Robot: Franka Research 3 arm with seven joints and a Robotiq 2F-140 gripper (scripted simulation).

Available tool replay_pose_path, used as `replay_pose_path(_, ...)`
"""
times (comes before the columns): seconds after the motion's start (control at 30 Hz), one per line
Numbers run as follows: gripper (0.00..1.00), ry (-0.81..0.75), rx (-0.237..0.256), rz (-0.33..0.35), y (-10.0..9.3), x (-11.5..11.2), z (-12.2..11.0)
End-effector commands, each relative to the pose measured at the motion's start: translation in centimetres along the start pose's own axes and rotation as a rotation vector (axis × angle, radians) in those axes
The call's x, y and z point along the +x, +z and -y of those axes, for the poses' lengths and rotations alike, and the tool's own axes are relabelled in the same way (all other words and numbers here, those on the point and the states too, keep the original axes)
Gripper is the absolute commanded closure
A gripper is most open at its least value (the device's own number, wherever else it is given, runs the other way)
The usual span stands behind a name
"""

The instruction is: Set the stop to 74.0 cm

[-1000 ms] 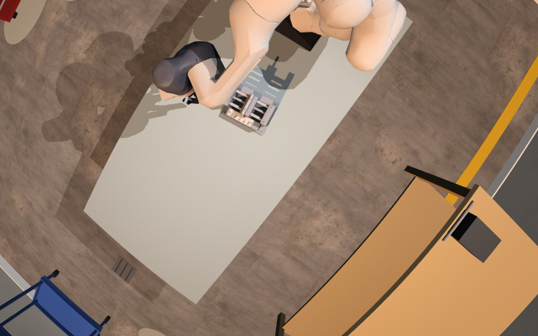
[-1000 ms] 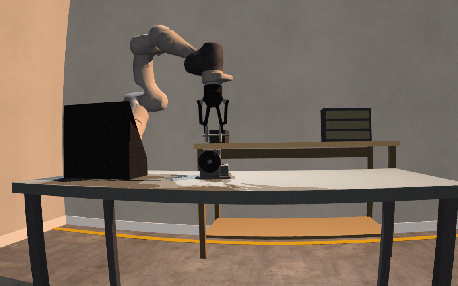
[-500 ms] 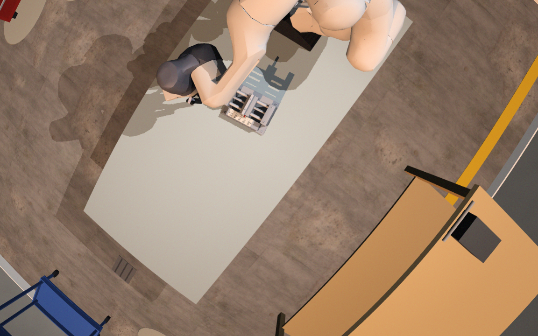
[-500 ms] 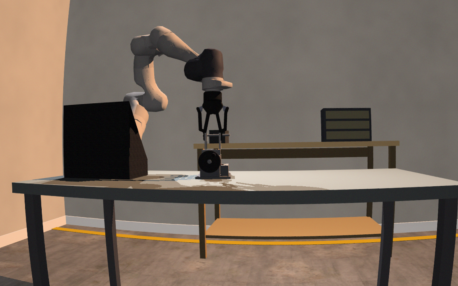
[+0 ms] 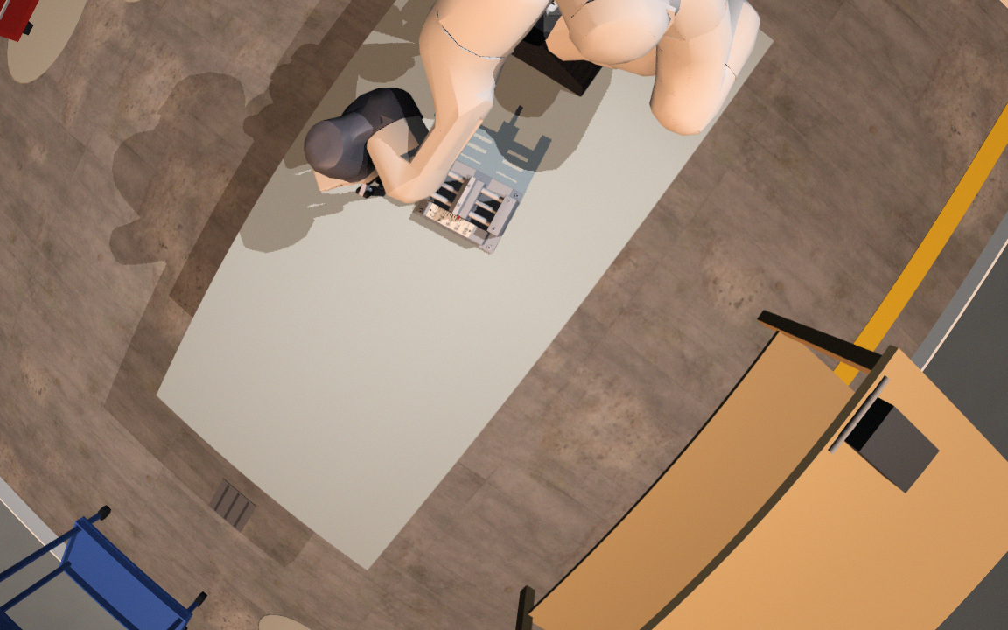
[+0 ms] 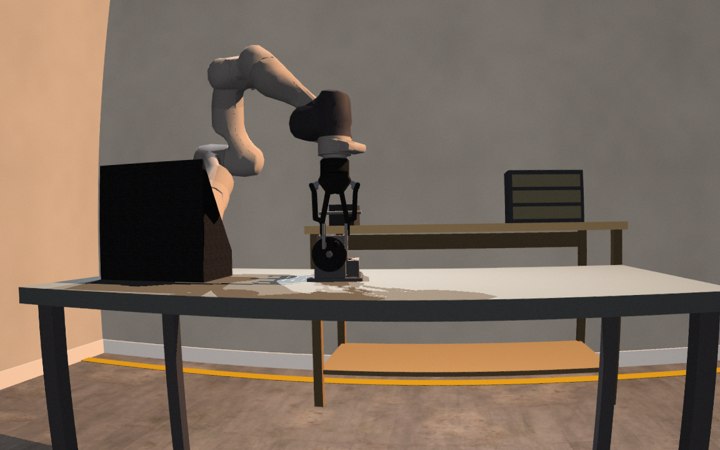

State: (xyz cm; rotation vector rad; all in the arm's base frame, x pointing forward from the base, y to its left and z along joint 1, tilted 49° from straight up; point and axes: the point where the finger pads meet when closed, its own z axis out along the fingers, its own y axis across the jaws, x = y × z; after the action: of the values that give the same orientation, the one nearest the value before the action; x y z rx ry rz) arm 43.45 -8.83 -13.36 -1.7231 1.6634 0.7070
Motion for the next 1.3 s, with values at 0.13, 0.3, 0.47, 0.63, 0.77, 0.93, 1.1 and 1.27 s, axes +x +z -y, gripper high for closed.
replay_pose_path(0.13,0.67,0.005,0.007,-0.009,0.28,0.24,0.21)
replay_pose_path(0.3,0.67,0.005,0.007,-0.009,0.28,0.24,0.21)
replay_pose_path(0.47,0.96,0.005,0.007,-0.009,0.28,0.24,0.21)
replay_pose_path(0.63,0.96,0.005,0.007,-0.009,0.28,0.24,0.21)
replay_pose_path(0.77,0.96,0.005,0.007,-0.009,0.28,0.24,0.21)
replay_pose_path(0.93,0.96,0.005,0.007,-0.009,0.28,0.24,0.21)
replay_pose_path(1.1,0.96,0.005,0.007,-0.009,0.28,0.24,0.21)
replay_pose_path(1.27,0.96,0.005,0.007,-0.009,0.28,0.24,0.21)
